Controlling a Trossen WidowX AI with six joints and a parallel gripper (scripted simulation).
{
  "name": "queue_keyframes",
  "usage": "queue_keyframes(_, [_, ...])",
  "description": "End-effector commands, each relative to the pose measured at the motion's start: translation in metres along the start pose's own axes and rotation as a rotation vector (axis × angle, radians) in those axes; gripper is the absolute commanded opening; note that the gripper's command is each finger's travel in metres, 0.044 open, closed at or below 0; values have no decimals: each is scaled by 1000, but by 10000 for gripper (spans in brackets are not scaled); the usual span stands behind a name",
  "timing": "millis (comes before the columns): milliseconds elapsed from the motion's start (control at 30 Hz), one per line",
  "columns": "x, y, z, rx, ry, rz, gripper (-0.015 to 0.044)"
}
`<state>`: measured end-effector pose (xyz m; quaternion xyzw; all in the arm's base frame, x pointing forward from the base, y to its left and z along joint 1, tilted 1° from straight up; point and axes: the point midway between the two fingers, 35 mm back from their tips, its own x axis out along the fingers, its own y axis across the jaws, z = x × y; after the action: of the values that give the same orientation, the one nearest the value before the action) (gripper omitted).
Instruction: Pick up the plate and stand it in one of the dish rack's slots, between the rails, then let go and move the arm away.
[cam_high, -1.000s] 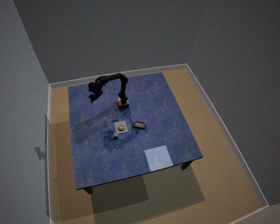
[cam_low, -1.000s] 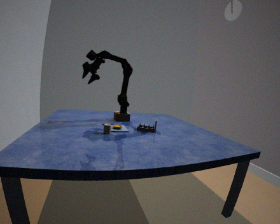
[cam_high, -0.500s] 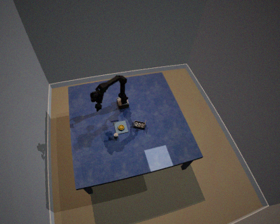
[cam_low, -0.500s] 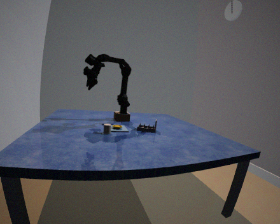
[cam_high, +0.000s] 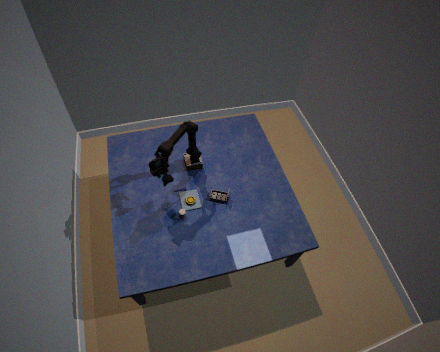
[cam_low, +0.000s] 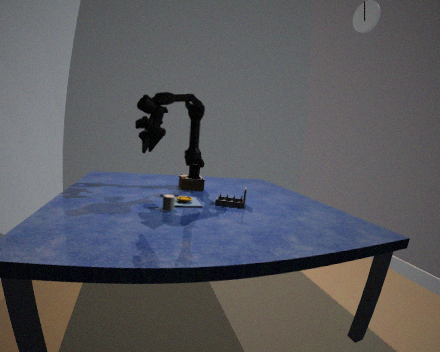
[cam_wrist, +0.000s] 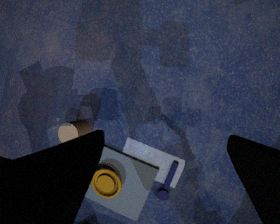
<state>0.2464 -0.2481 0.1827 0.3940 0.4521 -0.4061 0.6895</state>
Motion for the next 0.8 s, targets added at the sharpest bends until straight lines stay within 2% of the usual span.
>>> queue_keyframes(0, [10,10,-8,-97,20,4,400])
queue_keyframes(767, [76,78,-97,-821,204,26,400])
